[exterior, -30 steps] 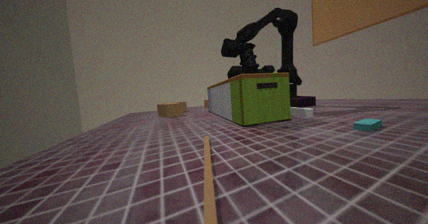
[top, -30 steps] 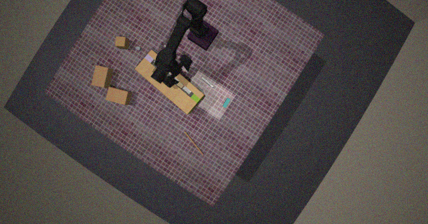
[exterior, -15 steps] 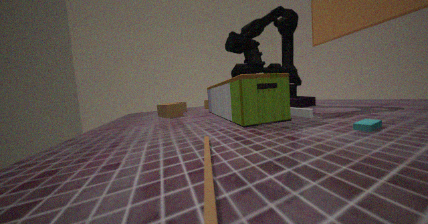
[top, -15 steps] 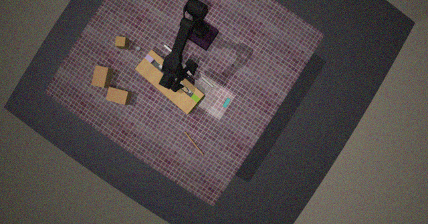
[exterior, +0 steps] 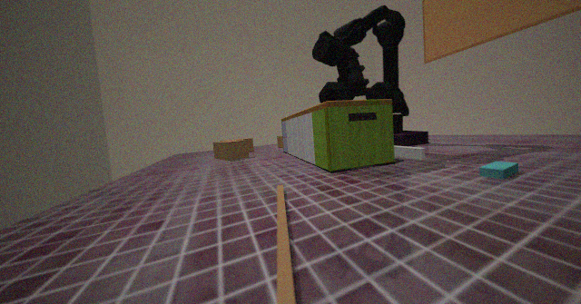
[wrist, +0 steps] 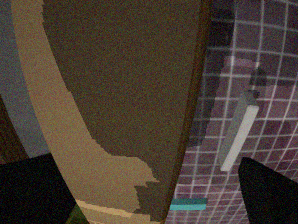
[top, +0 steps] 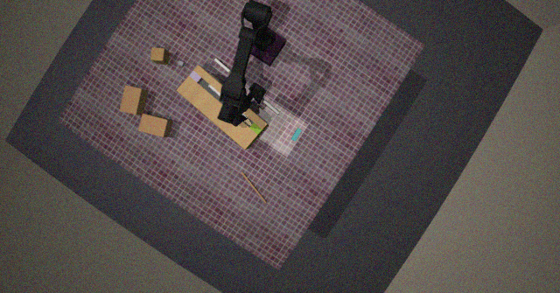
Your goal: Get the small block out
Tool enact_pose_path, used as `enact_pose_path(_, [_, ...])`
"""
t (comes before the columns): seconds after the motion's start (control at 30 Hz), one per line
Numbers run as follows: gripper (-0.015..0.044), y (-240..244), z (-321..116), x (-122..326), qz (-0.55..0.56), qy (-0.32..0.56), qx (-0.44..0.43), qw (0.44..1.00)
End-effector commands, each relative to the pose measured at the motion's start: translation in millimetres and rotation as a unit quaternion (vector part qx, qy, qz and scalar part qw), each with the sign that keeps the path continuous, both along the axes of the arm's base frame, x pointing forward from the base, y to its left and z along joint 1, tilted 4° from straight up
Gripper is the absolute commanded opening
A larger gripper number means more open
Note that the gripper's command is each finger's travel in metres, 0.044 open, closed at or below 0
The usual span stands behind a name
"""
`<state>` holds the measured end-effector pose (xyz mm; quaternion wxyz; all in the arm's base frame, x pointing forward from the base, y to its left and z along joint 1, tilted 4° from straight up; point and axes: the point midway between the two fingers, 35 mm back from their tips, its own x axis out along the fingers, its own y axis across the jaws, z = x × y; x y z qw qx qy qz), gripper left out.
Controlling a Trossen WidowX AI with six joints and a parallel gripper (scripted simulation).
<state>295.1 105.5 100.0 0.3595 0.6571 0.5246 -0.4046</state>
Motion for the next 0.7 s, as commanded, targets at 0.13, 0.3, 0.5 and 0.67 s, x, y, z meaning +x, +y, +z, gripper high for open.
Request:
enact_pose_path(0.13, [0.04,17.9,0.8,4.2,-0.001,0.001,-0.001,1.0])
enact_pose_path(0.3, [0.04,20.8,8.1,4.9,-0.001,0.001,-0.001,1.0])
enact_pose_path(0.5, [0.04,14.8,61.0,-0.6,0.002,0.002,0.001,1.0])
enact_pose_path(0.67, [0.04,14.9,61.3,1.3,0.0,-0.004,0.001,1.0])
